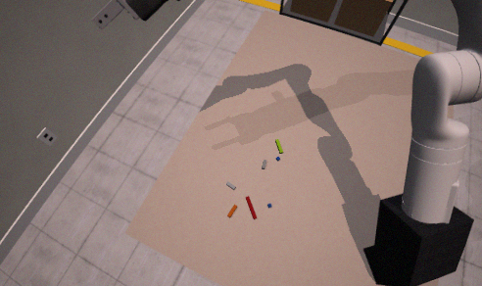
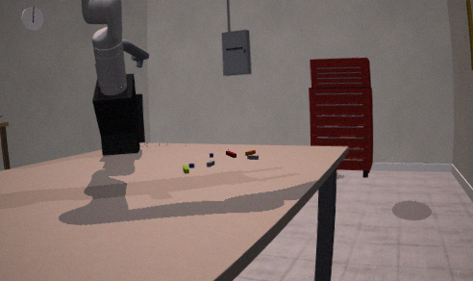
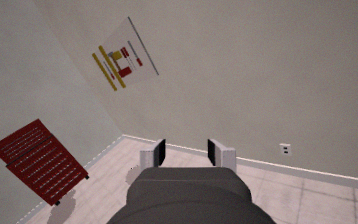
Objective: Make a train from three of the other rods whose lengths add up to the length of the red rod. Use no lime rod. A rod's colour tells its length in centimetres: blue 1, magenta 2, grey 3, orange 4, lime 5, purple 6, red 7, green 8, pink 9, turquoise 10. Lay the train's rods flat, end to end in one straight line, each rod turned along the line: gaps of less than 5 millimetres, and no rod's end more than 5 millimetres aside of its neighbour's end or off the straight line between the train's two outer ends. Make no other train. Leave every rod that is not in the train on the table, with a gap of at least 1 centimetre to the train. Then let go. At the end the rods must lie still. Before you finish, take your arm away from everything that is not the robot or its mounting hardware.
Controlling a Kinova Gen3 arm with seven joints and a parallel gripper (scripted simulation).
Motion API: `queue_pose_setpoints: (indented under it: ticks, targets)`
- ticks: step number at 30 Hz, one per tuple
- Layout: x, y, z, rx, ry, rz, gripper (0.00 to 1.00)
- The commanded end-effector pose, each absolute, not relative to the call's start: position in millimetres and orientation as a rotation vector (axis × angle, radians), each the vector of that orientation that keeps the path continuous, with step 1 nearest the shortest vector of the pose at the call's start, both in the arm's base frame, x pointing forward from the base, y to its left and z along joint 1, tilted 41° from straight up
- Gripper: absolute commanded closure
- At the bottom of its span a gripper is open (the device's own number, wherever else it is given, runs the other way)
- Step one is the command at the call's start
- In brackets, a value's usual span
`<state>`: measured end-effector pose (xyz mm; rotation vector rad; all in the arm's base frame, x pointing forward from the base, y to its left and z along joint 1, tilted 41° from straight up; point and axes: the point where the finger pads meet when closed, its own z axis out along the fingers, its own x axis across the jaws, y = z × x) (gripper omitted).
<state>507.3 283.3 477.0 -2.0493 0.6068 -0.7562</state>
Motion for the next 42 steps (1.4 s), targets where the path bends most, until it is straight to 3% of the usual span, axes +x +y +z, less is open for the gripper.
queue_pose_setpoints:
  ticks: [1, 42]
  targets:
    - [508, 286, 475, -2.048, 0.608, -0.736, 0.00]
    - [513, 291, 440, -2.042, 0.729, -0.696, 0.00]
